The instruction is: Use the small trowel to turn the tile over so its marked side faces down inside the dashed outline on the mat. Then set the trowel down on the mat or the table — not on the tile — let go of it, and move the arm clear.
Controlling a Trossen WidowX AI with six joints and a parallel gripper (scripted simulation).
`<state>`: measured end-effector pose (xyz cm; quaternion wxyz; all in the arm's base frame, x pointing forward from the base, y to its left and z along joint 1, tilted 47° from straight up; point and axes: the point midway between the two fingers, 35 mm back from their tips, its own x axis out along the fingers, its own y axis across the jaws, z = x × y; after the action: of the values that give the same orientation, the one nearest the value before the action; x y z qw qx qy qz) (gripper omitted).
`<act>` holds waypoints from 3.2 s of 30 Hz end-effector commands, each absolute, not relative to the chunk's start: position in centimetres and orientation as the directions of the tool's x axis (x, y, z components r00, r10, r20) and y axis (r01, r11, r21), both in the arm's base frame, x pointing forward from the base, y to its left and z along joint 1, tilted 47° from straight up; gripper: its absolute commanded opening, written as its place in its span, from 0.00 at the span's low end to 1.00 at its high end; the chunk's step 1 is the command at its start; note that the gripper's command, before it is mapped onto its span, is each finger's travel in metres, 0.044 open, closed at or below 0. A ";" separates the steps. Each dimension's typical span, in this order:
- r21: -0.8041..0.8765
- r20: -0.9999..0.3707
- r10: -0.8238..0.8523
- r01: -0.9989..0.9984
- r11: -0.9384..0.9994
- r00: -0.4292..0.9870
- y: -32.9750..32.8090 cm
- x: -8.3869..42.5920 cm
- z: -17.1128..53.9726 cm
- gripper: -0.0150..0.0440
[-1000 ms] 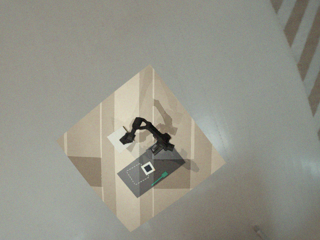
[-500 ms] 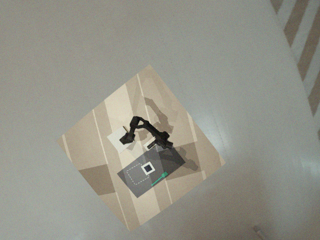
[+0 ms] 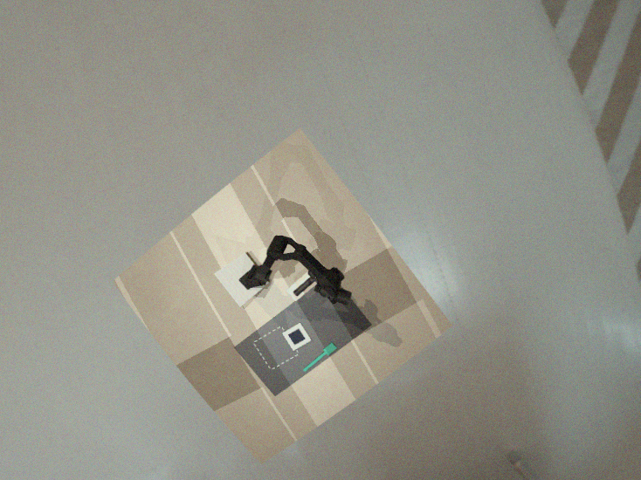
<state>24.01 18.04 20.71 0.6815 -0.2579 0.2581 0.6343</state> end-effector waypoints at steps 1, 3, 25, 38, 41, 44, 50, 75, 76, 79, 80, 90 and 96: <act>-0.027 -0.676 0.734 -0.998 0.060 0.062 17.6 25.7 21.1 0.42; -0.027 -0.677 0.734 -0.998 0.060 0.063 17.4 26.6 21.2 0.42; -0.028 -0.680 0.730 -0.997 0.066 0.067 16.4 29.7 21.2 0.42; -0.028 -0.680 0.730 -0.997 0.066 0.067 16.4 29.7 21.2 0.25; -0.028 -0.680 0.730 -0.997 0.066 0.067 16.4 29.7 21.2 0.25; -0.028 -0.680 0.730 -0.997 0.066 0.067 16.4 29.7 21.2 0.30; -0.028 -0.680 0.730 -0.997 0.066 0.067 16.4 29.6 21.2 0.42; -0.028 -0.680 0.730 -0.997 0.066 0.067 16.4 29.6 21.2 0.25; -0.028 -0.680 0.730 -0.997 0.066 0.067 16.4 29.6 21.2 0.25; -0.028 -0.680 0.730 -0.997 0.066 0.067 16.4 29.6 21.2 0.25; -0.028 -0.680 0.730 -0.997 0.066 0.067 16.4 29.6 21.2 0.25; -0.028 -0.680 0.730 -0.997 0.066 0.067 16.4 29.6 21.2 0.42; -0.037 -0.685 0.725 -0.998 0.053 0.064 13.2 26.3 19.8 0.69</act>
<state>28.49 15.22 20.64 0.6798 -0.2658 0.2553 0.6340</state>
